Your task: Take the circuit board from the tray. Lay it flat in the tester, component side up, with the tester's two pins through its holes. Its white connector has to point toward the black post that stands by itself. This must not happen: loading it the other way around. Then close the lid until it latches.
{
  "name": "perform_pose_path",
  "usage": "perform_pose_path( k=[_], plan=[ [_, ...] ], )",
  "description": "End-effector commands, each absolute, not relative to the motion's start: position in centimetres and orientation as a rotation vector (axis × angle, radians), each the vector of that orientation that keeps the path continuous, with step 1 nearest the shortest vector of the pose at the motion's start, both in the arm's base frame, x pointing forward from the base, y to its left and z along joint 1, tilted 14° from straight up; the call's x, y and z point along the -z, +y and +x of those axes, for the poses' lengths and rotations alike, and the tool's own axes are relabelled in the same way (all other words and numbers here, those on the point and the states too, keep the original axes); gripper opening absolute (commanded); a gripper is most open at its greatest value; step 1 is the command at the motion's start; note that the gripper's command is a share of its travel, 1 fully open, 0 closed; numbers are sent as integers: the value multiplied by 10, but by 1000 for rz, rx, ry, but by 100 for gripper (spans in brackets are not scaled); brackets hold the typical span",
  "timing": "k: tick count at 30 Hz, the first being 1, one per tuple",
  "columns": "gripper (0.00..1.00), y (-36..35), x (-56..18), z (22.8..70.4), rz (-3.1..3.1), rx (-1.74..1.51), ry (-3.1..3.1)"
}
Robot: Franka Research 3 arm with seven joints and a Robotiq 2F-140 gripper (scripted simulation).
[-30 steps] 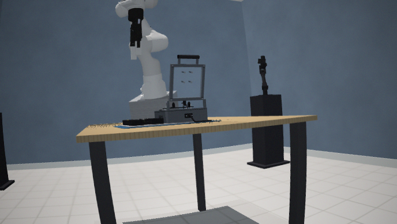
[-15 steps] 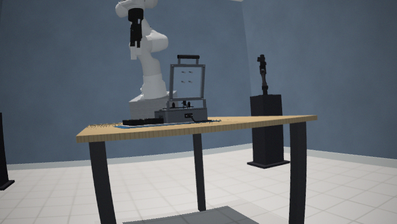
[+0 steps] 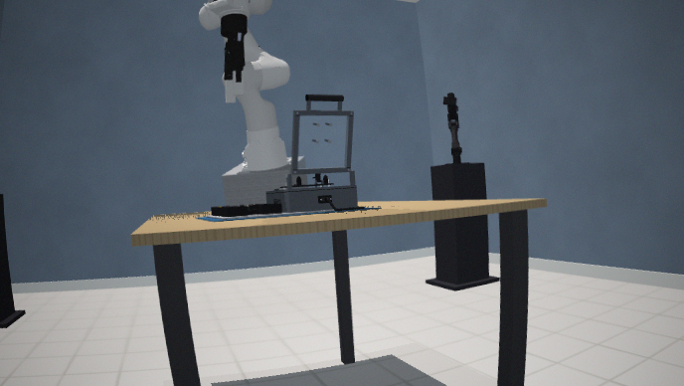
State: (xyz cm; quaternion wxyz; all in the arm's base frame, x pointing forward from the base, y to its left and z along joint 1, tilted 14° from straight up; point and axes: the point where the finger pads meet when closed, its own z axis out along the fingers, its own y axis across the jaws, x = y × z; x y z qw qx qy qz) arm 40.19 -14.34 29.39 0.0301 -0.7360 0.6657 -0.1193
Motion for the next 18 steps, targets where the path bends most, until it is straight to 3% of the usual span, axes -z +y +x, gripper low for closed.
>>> perform_pose_path(
  k=[1, 18],
  plan=[
    [58, -145, -292, 400, -2275, 366, 2052],
    [58, -148, -268, 405, -2275, 366, 2052]
  ],
)
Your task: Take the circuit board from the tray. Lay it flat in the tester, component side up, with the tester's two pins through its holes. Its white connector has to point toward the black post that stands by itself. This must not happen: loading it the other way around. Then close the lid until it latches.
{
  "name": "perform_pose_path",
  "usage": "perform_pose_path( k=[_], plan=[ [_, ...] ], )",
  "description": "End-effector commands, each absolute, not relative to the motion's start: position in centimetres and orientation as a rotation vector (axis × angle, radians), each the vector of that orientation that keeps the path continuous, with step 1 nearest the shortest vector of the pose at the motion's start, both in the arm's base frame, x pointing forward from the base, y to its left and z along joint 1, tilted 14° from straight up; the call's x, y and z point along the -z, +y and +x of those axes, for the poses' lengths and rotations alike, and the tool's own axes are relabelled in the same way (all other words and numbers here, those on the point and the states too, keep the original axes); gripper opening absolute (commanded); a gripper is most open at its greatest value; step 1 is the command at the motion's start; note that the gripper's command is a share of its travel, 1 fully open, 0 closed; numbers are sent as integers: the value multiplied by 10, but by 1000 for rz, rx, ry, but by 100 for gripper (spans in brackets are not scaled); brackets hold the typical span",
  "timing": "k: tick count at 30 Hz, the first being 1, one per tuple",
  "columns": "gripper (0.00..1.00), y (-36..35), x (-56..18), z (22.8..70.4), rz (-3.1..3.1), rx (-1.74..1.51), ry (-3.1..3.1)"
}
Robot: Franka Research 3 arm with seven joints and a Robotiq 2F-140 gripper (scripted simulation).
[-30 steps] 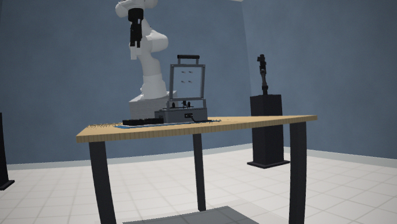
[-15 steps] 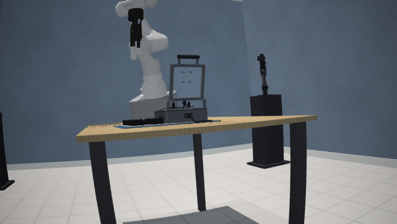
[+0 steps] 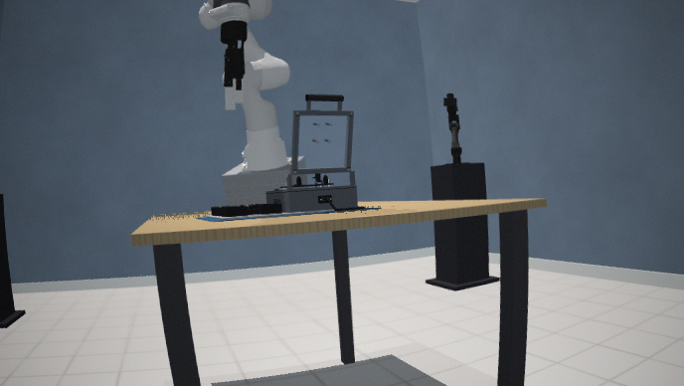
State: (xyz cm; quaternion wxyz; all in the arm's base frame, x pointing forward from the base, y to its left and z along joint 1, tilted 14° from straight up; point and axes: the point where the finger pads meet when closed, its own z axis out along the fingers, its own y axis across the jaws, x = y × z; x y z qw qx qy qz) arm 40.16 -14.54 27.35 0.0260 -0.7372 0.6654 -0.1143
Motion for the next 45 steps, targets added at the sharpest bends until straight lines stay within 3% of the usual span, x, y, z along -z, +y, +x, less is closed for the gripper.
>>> perform_pose_path(
  k=[1, 45],
  plan=[
    [58, -148, -265, 406, -2275, 366, 2052],
    [58, -169, -93, 444, -2275, 366, 2052]
  ],
)
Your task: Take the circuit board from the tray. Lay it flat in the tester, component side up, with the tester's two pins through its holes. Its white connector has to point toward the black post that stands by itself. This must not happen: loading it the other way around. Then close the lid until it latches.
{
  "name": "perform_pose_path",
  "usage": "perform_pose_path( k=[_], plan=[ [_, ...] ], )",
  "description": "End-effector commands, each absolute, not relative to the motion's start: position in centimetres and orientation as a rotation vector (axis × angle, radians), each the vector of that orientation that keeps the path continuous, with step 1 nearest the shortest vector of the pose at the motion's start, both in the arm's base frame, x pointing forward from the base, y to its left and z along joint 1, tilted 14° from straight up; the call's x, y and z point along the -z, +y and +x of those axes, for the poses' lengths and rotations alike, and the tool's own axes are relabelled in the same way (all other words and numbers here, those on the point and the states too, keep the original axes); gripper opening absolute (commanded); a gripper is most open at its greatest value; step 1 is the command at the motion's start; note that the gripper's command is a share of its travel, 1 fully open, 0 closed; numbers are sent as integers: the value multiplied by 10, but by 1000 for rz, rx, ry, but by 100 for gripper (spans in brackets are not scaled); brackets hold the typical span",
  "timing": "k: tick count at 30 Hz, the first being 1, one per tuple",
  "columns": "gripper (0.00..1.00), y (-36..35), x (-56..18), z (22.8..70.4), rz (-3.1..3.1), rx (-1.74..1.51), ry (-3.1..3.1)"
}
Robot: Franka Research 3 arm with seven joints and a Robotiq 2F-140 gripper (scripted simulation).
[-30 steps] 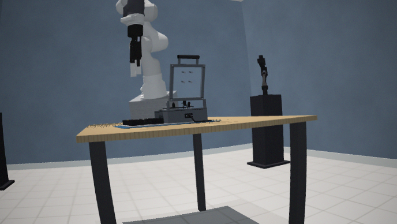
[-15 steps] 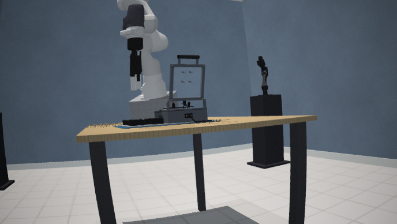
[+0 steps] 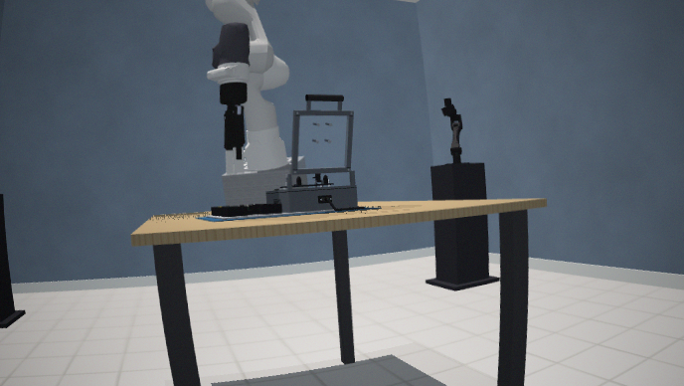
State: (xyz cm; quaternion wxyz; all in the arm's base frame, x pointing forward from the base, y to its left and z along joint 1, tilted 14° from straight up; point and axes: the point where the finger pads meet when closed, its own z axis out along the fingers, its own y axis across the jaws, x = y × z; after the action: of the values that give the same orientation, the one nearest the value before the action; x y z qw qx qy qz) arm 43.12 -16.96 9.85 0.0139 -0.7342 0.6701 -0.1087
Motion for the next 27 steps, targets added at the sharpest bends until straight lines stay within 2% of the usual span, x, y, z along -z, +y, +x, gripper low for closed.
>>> perform_pose_path(
  k=[1, 27],
  plan=[
    [58, -169, -91, 444, -2275, 366, 2052],
    [58, -173, -61, 451, -2275, 366, 2052]
  ],
)
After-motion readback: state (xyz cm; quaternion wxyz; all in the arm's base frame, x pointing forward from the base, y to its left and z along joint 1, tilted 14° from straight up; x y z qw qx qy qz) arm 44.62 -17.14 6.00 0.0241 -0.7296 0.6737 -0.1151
